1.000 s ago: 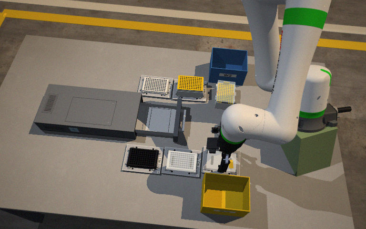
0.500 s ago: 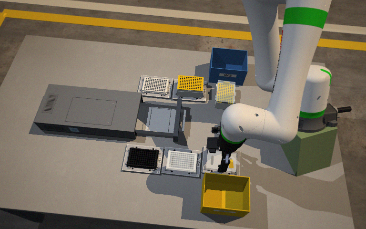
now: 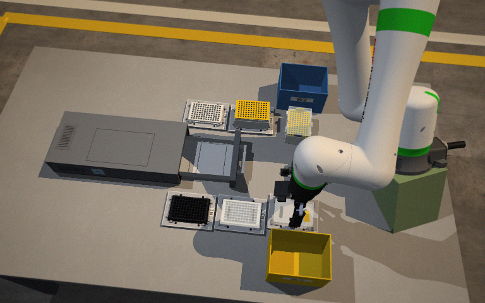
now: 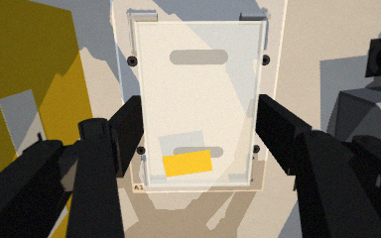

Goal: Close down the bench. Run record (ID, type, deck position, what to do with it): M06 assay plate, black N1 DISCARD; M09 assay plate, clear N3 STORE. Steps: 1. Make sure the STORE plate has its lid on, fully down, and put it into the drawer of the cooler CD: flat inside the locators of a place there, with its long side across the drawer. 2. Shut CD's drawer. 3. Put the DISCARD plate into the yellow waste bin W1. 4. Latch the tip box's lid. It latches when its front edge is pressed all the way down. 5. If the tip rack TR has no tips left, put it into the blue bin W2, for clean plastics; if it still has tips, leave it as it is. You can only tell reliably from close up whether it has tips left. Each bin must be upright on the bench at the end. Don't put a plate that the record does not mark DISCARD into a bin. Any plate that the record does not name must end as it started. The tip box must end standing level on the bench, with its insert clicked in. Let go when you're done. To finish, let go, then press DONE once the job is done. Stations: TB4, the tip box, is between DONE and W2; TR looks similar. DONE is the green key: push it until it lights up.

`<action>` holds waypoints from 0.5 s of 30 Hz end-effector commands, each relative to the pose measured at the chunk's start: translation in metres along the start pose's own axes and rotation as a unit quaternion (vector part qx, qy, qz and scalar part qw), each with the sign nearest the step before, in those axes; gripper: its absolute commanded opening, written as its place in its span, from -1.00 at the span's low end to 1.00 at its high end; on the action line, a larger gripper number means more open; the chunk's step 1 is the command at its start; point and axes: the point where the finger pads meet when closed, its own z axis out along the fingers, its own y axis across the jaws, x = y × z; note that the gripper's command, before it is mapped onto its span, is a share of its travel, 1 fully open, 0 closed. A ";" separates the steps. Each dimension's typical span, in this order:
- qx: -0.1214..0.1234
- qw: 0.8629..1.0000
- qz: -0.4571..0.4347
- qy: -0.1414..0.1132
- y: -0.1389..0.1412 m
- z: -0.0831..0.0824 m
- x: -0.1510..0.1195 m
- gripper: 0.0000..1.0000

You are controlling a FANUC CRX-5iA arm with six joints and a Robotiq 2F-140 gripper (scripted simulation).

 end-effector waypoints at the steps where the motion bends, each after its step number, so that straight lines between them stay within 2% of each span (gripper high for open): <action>1: 0.000 1.000 0.000 0.000 -0.001 -0.001 0.000 -0.80; 15: 0.000 1.000 0.000 0.000 0.000 -0.018 0.000 -0.80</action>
